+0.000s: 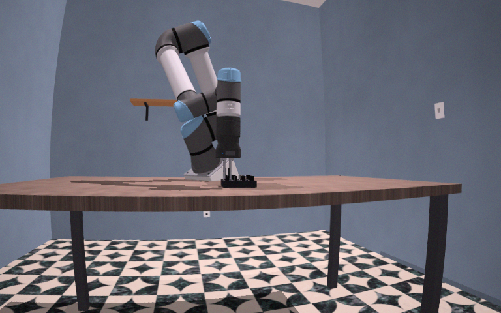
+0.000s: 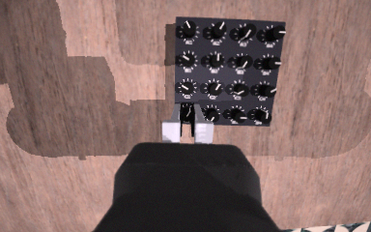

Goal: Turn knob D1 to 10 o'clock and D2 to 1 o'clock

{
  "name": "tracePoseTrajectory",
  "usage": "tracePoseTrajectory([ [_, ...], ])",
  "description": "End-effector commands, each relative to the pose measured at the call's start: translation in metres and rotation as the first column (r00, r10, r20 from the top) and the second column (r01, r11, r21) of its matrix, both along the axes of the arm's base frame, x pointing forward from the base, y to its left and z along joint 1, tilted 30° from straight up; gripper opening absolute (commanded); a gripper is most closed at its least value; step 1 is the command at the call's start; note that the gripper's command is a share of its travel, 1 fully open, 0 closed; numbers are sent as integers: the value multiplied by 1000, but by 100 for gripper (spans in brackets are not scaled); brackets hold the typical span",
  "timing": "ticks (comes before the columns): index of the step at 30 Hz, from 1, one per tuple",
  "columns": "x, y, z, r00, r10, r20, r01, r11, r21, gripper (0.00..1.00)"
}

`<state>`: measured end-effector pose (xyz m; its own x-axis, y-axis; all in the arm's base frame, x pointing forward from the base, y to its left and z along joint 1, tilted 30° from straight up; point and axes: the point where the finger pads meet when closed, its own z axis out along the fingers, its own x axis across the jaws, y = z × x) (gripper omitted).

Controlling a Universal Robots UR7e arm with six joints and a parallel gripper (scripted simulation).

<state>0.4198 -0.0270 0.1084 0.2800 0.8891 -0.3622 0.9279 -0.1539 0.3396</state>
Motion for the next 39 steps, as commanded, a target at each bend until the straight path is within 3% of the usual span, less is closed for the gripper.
tracePoseTrajectory([
  [1,0,0,0,1000,1,1,-1,1000,0,30],
  [19,0,0,0,998,57,-27,-57,998,-15,30],
  [39,0,0,0,957,256,-138,-266,962,-57,30],
])
